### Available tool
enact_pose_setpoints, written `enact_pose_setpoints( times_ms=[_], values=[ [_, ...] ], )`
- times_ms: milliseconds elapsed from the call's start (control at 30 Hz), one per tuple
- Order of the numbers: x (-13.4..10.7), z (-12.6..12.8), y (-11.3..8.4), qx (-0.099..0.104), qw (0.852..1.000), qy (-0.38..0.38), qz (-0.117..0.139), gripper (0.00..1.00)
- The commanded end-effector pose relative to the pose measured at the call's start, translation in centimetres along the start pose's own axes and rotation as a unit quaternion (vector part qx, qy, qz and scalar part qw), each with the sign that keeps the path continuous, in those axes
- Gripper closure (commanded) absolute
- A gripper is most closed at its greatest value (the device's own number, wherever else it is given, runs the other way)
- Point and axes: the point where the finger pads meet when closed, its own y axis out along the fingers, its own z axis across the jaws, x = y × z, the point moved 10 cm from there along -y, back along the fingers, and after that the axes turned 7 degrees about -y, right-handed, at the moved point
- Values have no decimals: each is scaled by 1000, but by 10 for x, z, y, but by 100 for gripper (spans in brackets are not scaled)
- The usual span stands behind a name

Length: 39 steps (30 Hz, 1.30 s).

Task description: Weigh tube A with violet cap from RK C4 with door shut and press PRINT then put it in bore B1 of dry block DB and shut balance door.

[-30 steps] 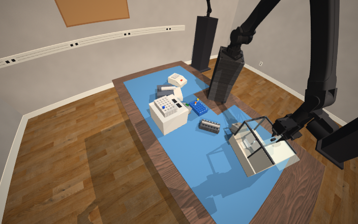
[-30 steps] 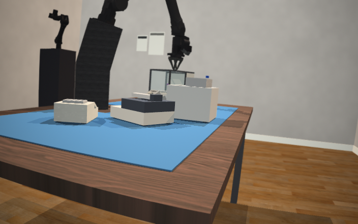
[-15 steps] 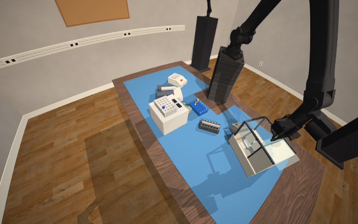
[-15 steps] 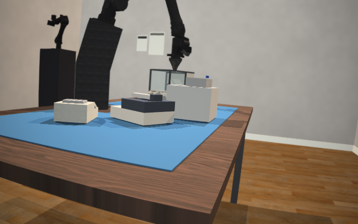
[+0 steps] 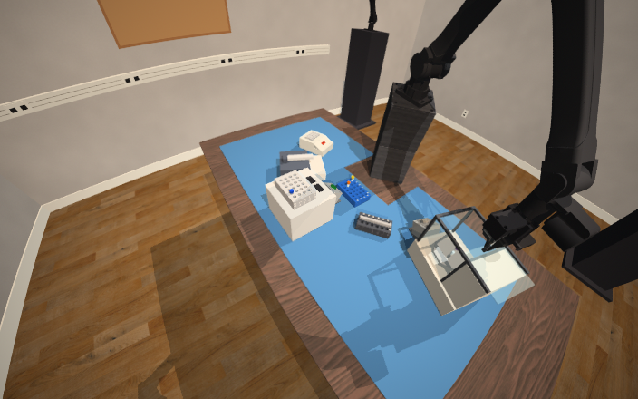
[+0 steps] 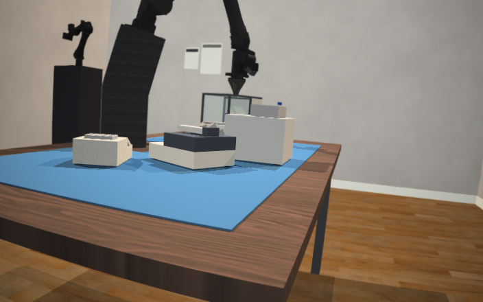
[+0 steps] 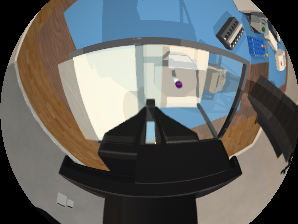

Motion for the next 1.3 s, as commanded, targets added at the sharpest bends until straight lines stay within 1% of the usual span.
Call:
enact_pose_setpoints(
  times_ms=[0,33,67,133,233,400,433,500,600,667,967,1000,1067,1133,1267],
  values=[
    [2,11,-7,14,1000,0,-2,94],
    [3,7,0,12,1000,-4,-1,94],
    [3,2,-3,12,1000,-4,-1,94],
    [4,3,-12,20,1000,-3,-3,94],
    [4,-2,-13,16,1000,-3,-2,94],
    [4,-4,-13,18,1000,-2,-3,94],
    [3,-9,-7,7,1000,-3,-1,94],
    [4,-7,-12,19,1000,-2,-3,94],
    [4,-11,-12,16,1000,-2,-2,94],
    [3,-12,-12,18,1000,-2,-3,94],
    [3,-19,-12,17,1000,-2,-2,94],
    [1,-23,-6,7,1000,-3,-1,94],
    [2,-22,-12,19,1000,-2,-3,94],
    [2,-25,-11,15,1000,-2,-2,94],
    [2,-28,-11,17,1000,-2,-2,94]
  ],
)
